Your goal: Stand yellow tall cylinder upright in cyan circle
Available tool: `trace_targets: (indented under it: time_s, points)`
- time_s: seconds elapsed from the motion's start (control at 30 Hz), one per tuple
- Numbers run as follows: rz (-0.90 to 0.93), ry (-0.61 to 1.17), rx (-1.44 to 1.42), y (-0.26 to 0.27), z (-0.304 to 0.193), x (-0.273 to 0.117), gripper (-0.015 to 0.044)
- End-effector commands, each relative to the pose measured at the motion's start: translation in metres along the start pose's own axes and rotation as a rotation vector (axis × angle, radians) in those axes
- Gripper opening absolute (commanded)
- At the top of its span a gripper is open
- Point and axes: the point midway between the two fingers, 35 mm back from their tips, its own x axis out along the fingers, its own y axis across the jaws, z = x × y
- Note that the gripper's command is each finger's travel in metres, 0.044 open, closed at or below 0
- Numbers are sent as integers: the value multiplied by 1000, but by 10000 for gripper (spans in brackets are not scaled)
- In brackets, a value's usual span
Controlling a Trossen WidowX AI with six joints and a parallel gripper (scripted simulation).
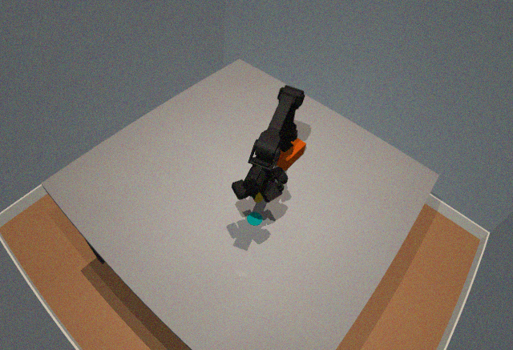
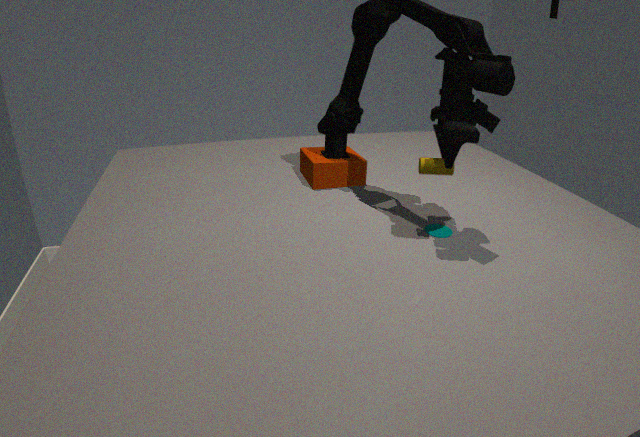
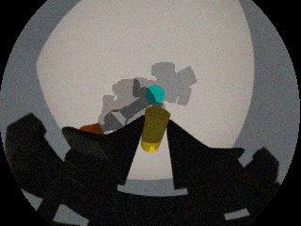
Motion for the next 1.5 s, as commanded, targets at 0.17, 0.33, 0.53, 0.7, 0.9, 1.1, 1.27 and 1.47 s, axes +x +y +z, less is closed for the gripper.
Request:
trace_targets:
  time_s: [0.17,0.33,0.53,0.7,0.9,1.1,1.27,1.47]
  points:
    - [2,-42,7,-4,7,5,105]
    - [1,-78,27,-8,10,10,105]
    - [-2,-122,50,-12,13,15,105]
    - [-3,-158,68,-16,16,19,105]
    - [-5,-201,89,-20,19,23,105]
    - [-7,-244,108,-24,22,27,105]
    - [-8,-280,124,-27,25,30,105]
    - [-9,-323,141,-31,27,34,105]
